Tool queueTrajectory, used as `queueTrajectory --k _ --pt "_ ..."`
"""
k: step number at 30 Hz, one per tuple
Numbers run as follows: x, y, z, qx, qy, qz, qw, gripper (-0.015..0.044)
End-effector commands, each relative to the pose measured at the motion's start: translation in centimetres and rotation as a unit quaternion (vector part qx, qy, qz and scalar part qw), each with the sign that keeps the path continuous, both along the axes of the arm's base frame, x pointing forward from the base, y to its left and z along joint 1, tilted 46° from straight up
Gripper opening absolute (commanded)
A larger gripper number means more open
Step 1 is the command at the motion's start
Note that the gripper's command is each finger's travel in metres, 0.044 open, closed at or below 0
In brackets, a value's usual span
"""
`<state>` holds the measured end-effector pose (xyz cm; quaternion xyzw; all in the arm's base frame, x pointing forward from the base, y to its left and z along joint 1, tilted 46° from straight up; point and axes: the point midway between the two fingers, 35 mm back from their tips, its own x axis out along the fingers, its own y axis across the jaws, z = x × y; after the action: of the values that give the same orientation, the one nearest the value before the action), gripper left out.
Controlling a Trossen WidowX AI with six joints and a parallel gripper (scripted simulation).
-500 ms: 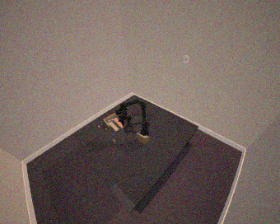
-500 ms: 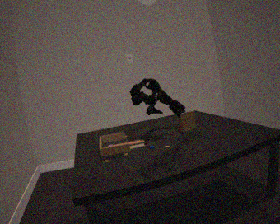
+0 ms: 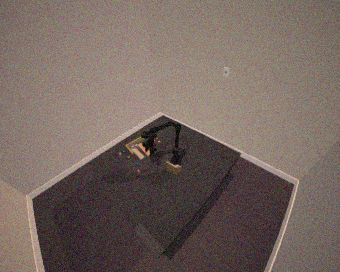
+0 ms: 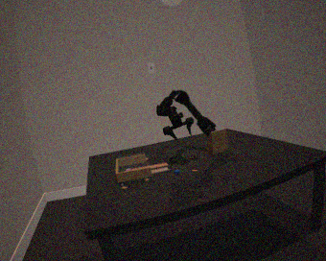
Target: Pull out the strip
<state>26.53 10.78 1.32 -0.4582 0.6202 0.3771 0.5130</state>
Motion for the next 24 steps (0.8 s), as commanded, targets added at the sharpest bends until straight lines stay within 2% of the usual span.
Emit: queueTrajectory --k 1,6,11,24 --pt "5.1 -2.3 3.9 -0.04 -0.433 -0.182 0.882 0.04" --pt "4.9 -3.5 6.4 -0.019 -0.544 -0.258 0.799 0.04" --pt "5.4 -3.4 8.6 0.029 -0.608 -0.309 0.73 0.04" --pt "5.4 -3.4 8.6 0.03 -0.609 -0.31 0.729 0.04"
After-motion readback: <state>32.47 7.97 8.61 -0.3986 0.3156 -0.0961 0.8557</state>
